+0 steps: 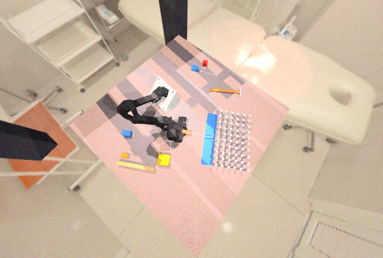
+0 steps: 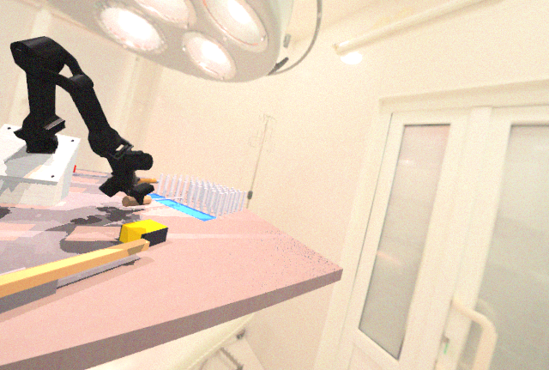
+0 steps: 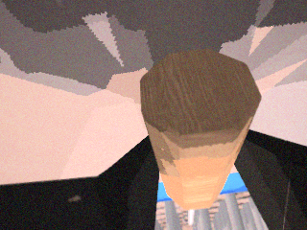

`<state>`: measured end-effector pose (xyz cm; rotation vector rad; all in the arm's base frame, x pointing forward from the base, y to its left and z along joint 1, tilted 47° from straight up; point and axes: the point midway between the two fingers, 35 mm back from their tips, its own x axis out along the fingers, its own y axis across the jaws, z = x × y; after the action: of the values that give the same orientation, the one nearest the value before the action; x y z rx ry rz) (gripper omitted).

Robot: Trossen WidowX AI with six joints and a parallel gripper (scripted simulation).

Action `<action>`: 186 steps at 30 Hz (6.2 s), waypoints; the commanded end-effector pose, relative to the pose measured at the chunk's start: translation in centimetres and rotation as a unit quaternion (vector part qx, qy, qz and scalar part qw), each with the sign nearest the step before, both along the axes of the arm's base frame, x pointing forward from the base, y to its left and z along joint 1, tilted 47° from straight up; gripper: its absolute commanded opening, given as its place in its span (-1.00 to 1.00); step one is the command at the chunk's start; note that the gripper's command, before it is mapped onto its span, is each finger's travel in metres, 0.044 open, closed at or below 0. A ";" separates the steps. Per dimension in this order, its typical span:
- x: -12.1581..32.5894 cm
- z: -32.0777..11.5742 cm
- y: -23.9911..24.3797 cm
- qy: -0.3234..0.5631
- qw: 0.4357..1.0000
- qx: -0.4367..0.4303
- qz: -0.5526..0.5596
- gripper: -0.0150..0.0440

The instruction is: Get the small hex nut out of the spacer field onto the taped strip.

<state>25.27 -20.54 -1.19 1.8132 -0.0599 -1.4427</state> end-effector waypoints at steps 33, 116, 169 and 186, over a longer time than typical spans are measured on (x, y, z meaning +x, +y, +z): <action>2.1 -0.8 0.3 -0.006 1.000 -0.001 0.008 -0.49; 7.3 -3.0 1.3 -0.008 1.000 0.000 0.008 -0.49; 10.8 -4.6 2.1 -0.009 1.000 0.000 0.008 -0.49; 11.8 -5.0 2.3 -0.009 1.000 0.000 0.008 -0.49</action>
<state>36.64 -18.37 -6.34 1.8167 -0.0510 -1.4242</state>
